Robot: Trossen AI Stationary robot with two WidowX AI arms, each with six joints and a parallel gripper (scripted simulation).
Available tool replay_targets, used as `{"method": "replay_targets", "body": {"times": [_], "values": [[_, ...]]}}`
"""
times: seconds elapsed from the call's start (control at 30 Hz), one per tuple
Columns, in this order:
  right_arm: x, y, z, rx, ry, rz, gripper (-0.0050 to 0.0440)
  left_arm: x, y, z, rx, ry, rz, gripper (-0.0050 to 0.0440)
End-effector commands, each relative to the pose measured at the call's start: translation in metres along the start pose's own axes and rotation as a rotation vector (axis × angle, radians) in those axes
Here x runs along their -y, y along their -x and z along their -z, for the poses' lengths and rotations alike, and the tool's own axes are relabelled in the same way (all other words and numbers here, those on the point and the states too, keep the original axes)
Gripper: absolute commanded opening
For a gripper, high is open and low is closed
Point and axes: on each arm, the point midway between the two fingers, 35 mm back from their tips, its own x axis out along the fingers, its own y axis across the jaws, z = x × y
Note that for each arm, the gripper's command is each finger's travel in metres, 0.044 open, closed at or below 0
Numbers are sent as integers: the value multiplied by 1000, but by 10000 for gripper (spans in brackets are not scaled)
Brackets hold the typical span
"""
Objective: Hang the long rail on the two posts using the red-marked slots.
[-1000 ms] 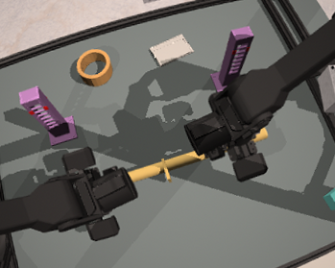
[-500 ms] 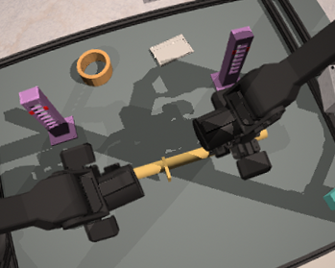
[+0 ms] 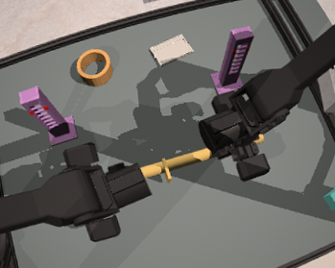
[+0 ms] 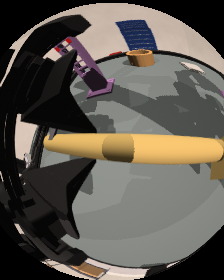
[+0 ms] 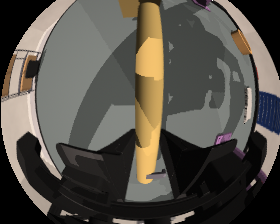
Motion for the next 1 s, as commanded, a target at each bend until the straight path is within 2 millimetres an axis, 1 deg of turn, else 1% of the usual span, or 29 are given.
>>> {"method": "replay_targets", "body": {"times": [0.0,0.53,0.97], "values": [[0,-8,1,24,-1,4,0,0,0,-1,-25,-9,-4,0],[0,-11,1,30,-1,3,0,0,0,-1,-31,-11,-4,0],[-1,-10,1,30,-1,3,312,1,-1,-1,-31,-11,-4,0]]}}
